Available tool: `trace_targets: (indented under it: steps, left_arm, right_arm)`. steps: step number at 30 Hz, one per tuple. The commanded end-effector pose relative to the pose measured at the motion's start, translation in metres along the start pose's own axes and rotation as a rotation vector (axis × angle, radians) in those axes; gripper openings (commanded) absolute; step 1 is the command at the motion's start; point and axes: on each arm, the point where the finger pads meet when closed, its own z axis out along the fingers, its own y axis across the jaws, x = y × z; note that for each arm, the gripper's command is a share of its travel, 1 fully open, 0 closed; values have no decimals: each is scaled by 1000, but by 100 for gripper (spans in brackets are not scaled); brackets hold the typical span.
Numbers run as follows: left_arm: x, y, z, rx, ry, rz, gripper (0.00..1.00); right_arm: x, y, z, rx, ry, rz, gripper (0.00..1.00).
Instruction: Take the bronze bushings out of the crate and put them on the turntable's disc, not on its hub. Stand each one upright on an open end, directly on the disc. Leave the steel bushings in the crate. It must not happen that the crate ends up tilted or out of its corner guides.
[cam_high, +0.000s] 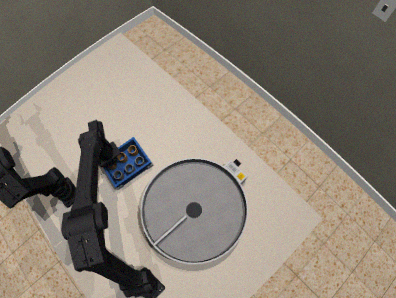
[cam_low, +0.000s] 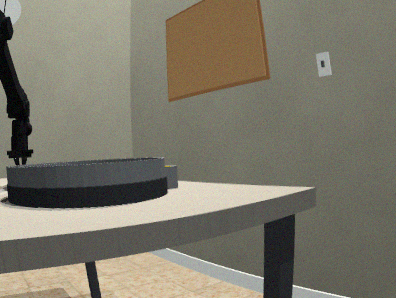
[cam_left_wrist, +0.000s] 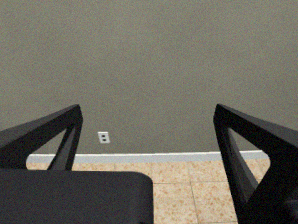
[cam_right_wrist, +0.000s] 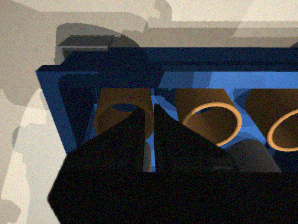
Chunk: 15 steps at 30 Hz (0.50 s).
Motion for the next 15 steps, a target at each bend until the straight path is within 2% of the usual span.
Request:
trace_targets:
  steps: [1,4,15]
  left_arm:
    - [-19,4,-7,-8,-44,-14,100]
    - [-19,4,-7,-8,-44,-14,100]
    - [-19,4,-7,-8,-44,-14,100]
  right_arm:
    - [-13,-1,-19,13,-45,-1,0]
    - [-24,-5,-41,24,-80,-1,0]
    - [-23,-5,-76,25,-83,-1,0]
